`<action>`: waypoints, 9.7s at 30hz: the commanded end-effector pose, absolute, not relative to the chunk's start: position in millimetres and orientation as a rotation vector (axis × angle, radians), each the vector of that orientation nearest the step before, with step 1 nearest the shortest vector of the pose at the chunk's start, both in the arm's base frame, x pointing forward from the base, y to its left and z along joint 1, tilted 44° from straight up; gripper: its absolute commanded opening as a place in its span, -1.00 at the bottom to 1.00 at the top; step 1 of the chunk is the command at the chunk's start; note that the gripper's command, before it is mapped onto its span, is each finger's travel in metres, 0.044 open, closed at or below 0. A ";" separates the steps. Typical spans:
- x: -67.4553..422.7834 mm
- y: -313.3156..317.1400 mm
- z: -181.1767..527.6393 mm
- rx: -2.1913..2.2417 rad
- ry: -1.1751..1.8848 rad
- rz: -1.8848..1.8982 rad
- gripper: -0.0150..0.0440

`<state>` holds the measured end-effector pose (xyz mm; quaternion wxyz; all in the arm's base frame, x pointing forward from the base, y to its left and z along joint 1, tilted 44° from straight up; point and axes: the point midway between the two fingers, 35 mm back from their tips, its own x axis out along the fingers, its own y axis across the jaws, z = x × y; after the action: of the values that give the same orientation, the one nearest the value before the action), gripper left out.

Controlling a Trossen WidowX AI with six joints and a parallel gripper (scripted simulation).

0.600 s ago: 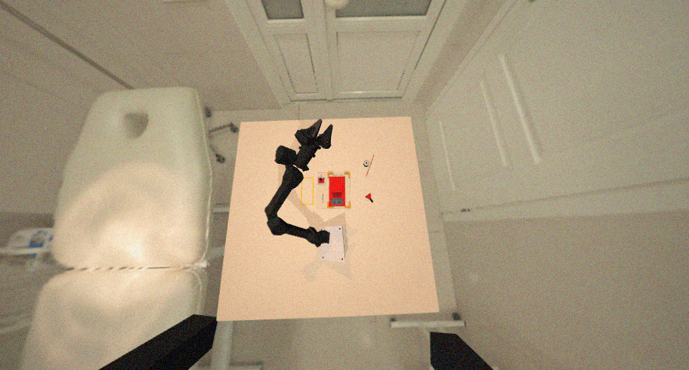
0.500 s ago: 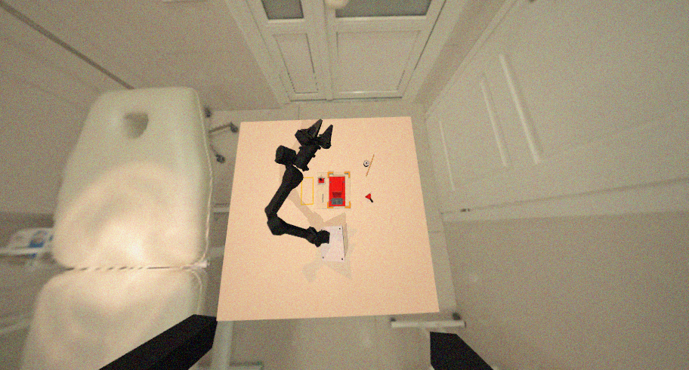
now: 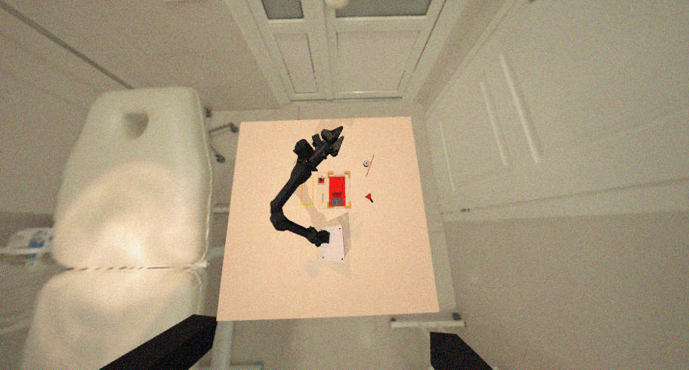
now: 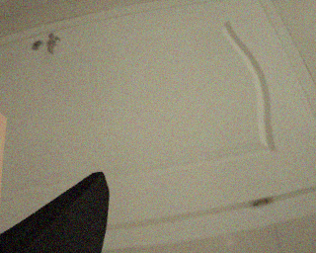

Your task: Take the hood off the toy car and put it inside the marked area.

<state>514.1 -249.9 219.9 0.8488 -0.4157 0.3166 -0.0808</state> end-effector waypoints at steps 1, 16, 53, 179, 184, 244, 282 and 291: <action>513.2 -232.2 180.3 -0.795 0.738 -0.055 1.00; 476.6 -158.5 63.4 -0.430 1.019 0.319 1.00; 339.5 -22.6 -16.6 0.459 1.584 0.718 1.00; 331.3 21.8 -66.4 0.461 1.583 0.720 1.00; 330.8 23.5 -68.2 0.461 1.583 0.720 1.00; 336.1 2.0 -45.1 0.454 1.582 0.719 -0.49; 337.2 29.1 37.1 0.454 1.588 0.706 -0.49; 330.8 50.6 59.6 0.456 1.588 0.703 -0.49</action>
<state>334.0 42.6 49.3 0.6224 0.1967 0.6929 0.3064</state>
